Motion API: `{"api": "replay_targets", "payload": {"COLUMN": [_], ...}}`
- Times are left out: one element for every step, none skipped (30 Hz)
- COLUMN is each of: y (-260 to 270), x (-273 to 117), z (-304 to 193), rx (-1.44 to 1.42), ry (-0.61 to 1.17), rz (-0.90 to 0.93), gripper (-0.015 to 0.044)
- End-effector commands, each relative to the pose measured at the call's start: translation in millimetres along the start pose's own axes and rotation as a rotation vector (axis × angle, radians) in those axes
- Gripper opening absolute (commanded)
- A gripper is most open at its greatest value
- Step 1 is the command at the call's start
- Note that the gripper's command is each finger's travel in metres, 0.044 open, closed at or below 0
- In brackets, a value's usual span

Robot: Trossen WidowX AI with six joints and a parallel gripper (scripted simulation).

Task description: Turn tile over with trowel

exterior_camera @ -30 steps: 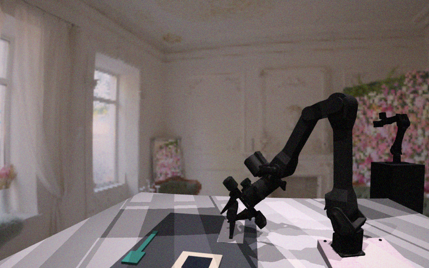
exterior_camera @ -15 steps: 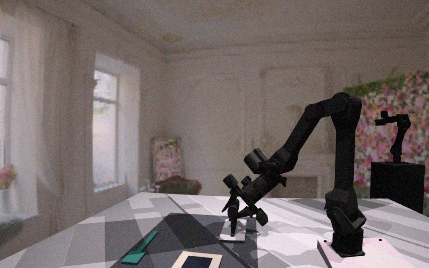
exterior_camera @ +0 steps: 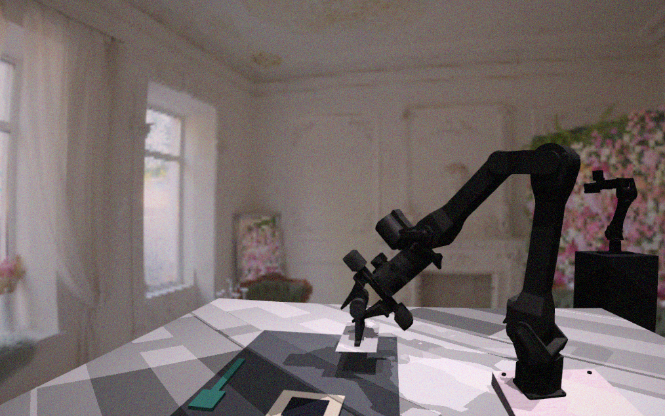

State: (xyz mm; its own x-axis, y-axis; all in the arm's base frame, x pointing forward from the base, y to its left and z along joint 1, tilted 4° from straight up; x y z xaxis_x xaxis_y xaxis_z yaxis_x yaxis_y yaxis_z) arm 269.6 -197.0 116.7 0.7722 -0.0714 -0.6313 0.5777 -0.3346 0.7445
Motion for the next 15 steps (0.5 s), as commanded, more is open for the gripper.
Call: {"api": "replay_targets", "payload": {"y": [9.3, 10.1, 10.9, 11.7, 12.5, 13.3, 14.0, 14.8, 15.5, 16.2, 16.9, 17.5, 18.2, 18.8, 19.3], "x": [9.5, 12.4, 15.2, 17.9, 20.6, 23.2, 25.8, 28.2, 30.6, 32.9, 35.2, 37.3, 39.4, 41.4, 43.3], "z": [-14.6, -18.3, -22.1, -26.0, -29.9, -33.9, -38.0, -42.2, -46.4, -50.7, -55.1, -59.5, -64.0, -68.6, -73.2], "rx": [-0.021, -0.024, -0.026, -0.029, -0.032, -0.034, -0.036, -0.039, -0.041, -0.042, -0.044, -0.046, -0.047, -0.048, -0.049], "ry": [-0.017, -0.021, -0.026, -0.031, -0.036, -0.040, -0.045, -0.049, -0.054, -0.058, -0.062, -0.066, -0.069, -0.073, -0.077], "rz": [0.008, 0.007, 0.007, 0.007, 0.008, 0.009, 0.010, 0.012, 0.014, 0.017, 0.020, 0.023, 0.027, 0.031, 0.036], "gripper": [0.0000, 0.0000, 0.0000, 0.0000, 0.0000, 0.0000, 0.0000, 0.0000, 0.0000, 0.0000, 0.0000, 0.0000, 0.0000, 0.0000, 0.0000]}}
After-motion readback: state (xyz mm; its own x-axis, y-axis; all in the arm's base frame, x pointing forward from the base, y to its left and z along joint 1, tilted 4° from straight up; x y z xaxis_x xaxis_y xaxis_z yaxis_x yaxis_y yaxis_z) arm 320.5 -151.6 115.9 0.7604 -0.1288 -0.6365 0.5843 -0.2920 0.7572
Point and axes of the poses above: the point midway between the two fingers, 35 mm back from their tips, its own x axis out along the fingers, its own y axis across the jaws, z = x × y, the point moved 2 cm from there along -x, back along the fingers, and after that the axes turned 12 degrees about x, right-handed, at the moved point
